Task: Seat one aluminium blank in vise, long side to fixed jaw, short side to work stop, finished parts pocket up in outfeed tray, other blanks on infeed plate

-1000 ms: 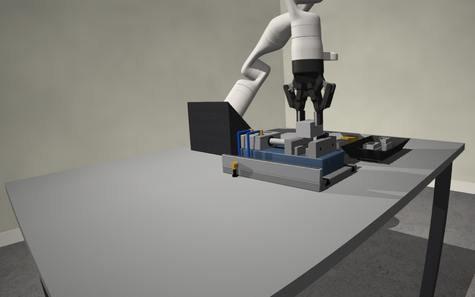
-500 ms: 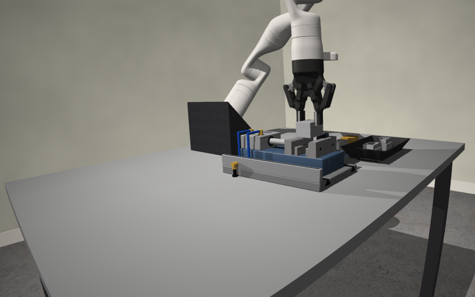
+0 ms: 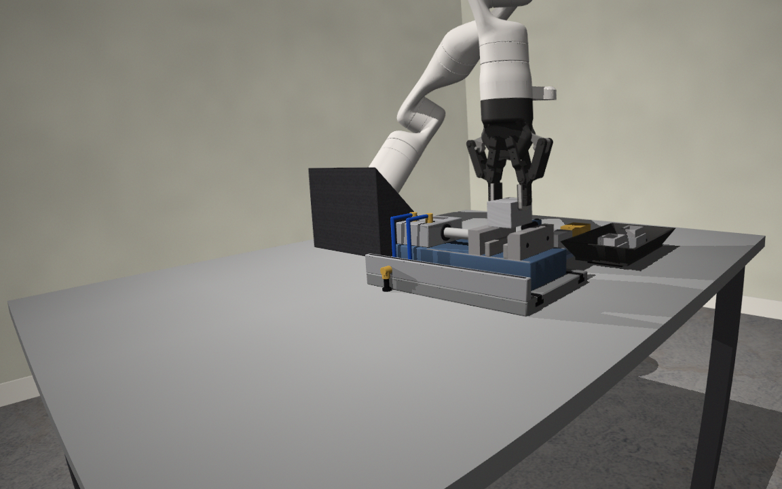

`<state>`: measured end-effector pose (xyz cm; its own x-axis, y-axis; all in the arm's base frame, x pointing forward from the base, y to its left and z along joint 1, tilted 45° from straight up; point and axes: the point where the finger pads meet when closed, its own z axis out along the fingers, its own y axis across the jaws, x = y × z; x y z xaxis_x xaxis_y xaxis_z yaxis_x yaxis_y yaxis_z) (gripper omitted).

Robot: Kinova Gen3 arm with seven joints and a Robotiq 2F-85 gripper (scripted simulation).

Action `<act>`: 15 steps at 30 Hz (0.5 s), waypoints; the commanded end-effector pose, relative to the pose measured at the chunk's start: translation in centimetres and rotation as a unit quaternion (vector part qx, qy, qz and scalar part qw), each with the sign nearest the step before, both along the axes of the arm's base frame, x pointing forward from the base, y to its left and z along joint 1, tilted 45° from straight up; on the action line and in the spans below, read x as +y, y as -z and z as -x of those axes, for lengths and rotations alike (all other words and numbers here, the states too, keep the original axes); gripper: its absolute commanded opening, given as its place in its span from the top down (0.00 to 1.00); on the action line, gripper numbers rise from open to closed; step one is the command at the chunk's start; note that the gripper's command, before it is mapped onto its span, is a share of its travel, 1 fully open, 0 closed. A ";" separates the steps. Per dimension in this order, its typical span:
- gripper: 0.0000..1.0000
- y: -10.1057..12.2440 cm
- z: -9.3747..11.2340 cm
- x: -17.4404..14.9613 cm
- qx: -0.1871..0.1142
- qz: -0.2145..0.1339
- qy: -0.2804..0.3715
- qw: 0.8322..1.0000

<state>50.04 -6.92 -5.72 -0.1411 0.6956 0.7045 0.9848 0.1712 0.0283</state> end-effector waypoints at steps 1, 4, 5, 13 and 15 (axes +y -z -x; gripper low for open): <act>1.00 0.0 0.0 -0.1 -0.001 0.001 0.001 1.000; 1.00 0.0 0.0 0.0 -0.001 0.001 0.001 1.000; 1.00 0.0 0.0 0.0 -0.001 0.001 0.001 1.000; 1.00 0.2 0.0 0.1 -0.001 0.001 0.001 1.000; 1.00 0.2 0.0 0.2 -0.001 0.001 0.001 1.000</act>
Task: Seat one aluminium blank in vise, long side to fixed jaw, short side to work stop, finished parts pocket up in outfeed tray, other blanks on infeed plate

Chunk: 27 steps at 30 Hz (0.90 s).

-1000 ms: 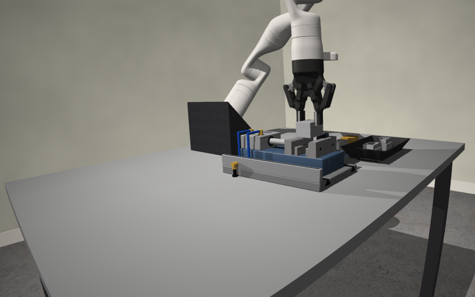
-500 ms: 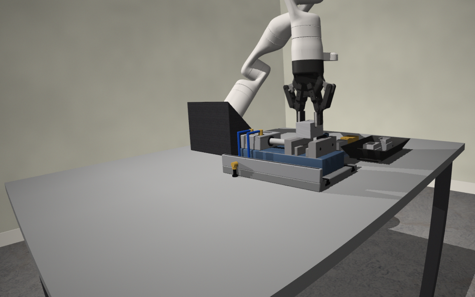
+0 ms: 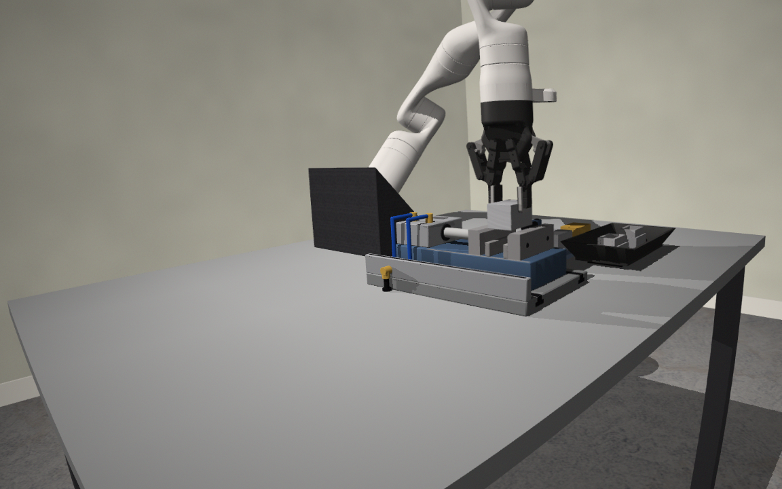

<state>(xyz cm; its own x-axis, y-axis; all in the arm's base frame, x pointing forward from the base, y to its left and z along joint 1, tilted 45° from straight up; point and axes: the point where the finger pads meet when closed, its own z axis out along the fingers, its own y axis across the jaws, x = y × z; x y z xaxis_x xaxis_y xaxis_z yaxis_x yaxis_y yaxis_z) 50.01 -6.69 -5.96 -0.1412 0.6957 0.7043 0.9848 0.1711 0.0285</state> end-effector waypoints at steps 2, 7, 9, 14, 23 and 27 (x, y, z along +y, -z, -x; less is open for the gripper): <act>1.00 0.0 0.0 0.0 -0.001 0.000 0.000 1.000; 1.00 0.2 0.0 0.1 -0.001 0.000 0.000 1.000; 1.00 0.2 0.0 0.2 -0.001 0.000 0.000 1.000; 1.00 0.3 0.0 0.3 -0.001 0.000 0.000 1.000; 1.00 0.6 0.0 0.5 -0.001 0.000 0.000 1.000; 1.00 0.7 0.1 0.6 -0.001 0.000 0.000 1.000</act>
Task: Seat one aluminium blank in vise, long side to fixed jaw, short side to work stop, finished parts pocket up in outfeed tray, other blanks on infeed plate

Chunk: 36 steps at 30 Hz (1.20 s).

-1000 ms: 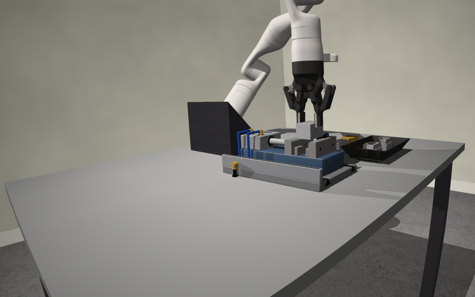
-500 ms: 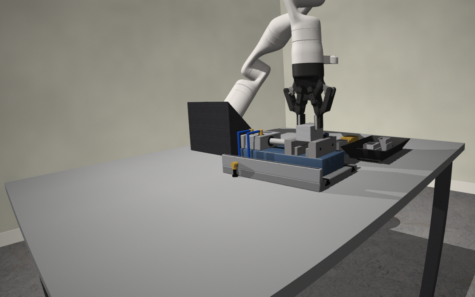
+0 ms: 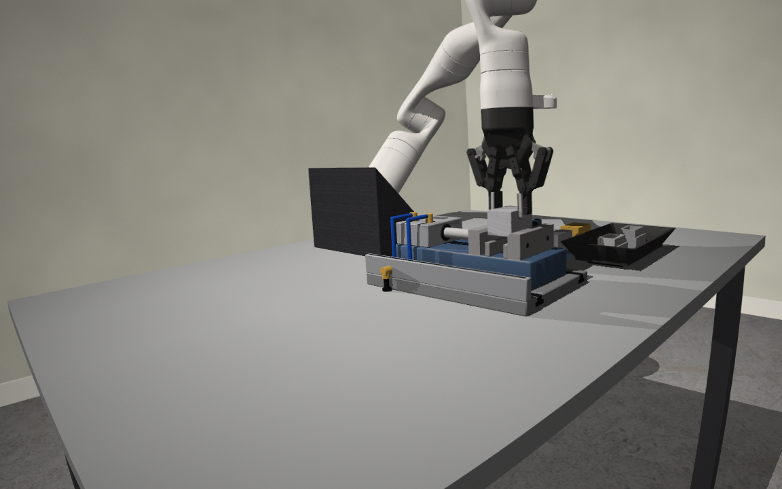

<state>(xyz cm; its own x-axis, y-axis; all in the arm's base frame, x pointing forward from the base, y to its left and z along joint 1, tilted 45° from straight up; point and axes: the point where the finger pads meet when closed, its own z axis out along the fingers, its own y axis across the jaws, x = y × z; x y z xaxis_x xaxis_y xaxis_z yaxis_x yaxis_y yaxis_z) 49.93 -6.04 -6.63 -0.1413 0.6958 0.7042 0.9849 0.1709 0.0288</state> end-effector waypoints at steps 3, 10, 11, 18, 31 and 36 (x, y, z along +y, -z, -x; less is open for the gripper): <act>1.00 0.0 0.0 0.0 0.000 0.000 0.000 1.000; 1.00 0.2 0.0 0.1 0.000 0.000 0.000 1.000; 1.00 0.2 0.0 0.1 0.000 0.000 0.000 1.000; 1.00 0.3 0.0 0.2 0.000 0.000 0.000 1.000; 1.00 0.3 0.0 0.3 0.000 0.000 0.000 1.000; 1.00 0.3 0.0 0.3 0.000 0.000 0.000 1.000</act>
